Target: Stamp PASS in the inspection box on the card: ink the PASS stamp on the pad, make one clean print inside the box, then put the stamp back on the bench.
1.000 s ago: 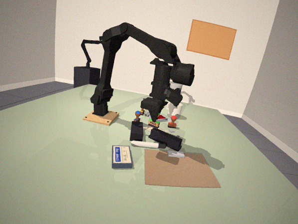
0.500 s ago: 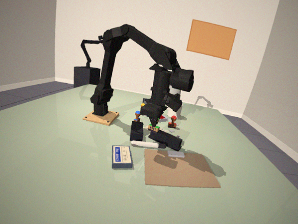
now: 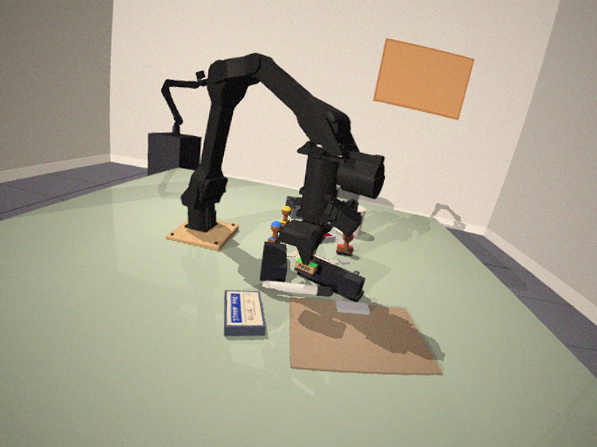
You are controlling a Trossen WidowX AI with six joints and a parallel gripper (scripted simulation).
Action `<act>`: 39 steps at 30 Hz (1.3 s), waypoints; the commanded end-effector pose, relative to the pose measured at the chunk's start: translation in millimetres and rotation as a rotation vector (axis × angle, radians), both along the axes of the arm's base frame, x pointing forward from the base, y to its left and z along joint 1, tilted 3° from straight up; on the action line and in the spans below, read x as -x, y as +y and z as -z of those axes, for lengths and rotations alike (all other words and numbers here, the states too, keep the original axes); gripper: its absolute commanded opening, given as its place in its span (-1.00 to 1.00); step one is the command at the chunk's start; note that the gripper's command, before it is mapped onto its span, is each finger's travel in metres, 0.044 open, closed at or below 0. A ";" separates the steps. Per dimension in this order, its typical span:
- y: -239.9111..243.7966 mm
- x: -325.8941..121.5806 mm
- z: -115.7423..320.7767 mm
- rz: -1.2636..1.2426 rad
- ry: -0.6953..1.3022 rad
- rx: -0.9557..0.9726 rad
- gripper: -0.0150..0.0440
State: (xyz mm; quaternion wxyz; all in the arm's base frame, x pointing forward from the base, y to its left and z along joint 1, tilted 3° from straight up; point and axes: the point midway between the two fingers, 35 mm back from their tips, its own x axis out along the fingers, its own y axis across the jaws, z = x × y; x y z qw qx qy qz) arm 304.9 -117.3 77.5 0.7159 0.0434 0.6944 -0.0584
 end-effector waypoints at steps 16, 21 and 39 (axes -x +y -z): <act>-0.6 2.0 21.6 0.000 0.002 -0.001 -0.31; -0.6 2.0 21.6 0.000 0.002 -0.001 0.13; 5.9 2.1 -94.9 -0.004 0.005 0.001 0.37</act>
